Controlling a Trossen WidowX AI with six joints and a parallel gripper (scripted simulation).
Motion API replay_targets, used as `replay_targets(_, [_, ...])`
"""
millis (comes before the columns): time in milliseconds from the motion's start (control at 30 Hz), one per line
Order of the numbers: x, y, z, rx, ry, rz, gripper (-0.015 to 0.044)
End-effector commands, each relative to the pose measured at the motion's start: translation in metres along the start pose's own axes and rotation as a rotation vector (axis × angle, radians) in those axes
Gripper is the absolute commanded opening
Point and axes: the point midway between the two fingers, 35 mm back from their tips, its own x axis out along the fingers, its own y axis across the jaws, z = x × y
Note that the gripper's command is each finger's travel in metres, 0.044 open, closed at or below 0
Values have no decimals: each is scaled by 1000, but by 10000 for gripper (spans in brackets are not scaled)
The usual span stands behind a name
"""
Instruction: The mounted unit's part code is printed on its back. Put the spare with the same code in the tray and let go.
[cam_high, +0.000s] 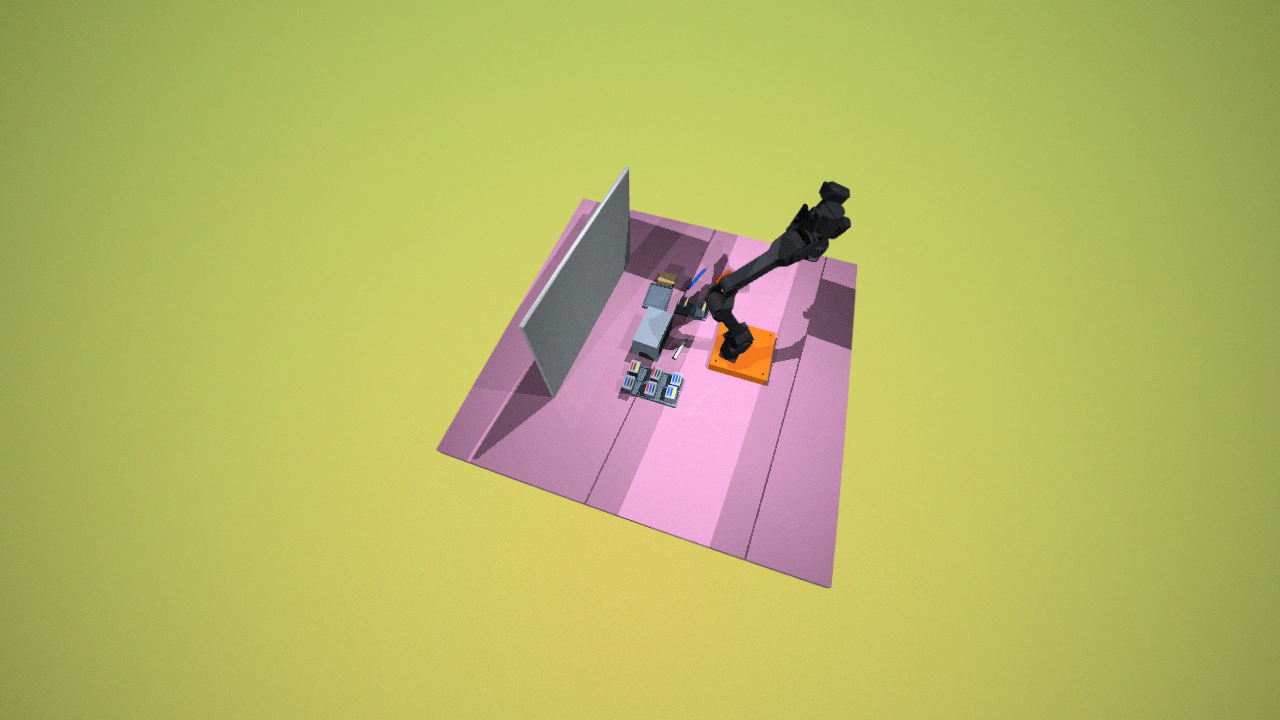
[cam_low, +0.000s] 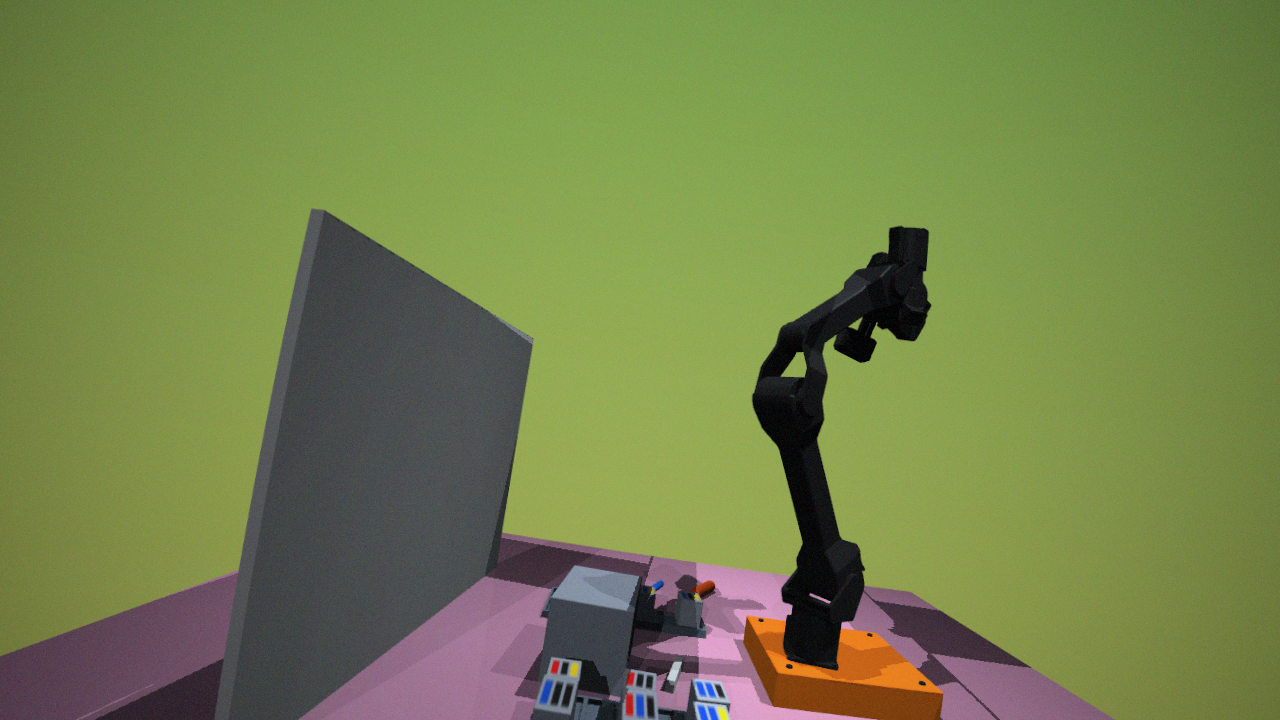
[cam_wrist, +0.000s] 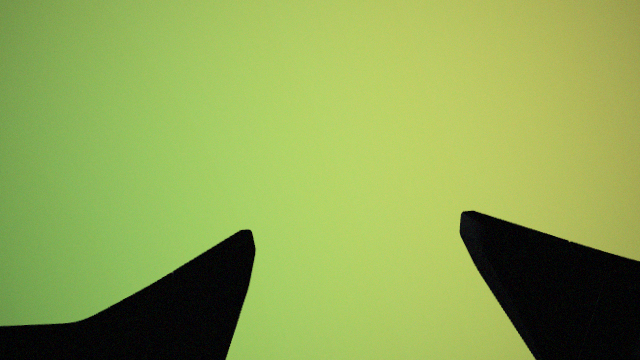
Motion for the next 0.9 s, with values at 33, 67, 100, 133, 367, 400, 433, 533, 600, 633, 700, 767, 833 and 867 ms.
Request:
replay_targets(33, [0,0,0,0,0,0,440])
replay_targets(67, [0,0,0,0,0,0,440])
replay_targets(100, [0,0,0,0,0,0,440])
replay_targets(133, [0,0,0,0,0,0,440])
replay_targets(367, [34,-17,-12,-80,108,-79,440])
replay_targets(400, [41,-21,-16,-100,133,-97,440])
replay_targets(433, [49,-26,-21,-121,159,-116,440])
replay_targets(533, [73,-47,-34,-173,231,-187,440])
replay_targets(600, [88,-63,-44,-217,275,-238,440])
replay_targets(633, [95,-72,-50,-242,298,-263,440])
replay_targets(700, [106,-89,-62,-288,344,-311,440])
replay_targets(767, [117,-107,-79,-336,408,-365,440])
replay_targets(833, [125,-128,-99,-393,478,-422,440])
replay_targets(867, [127,-137,-111,-398,518,-450,440])
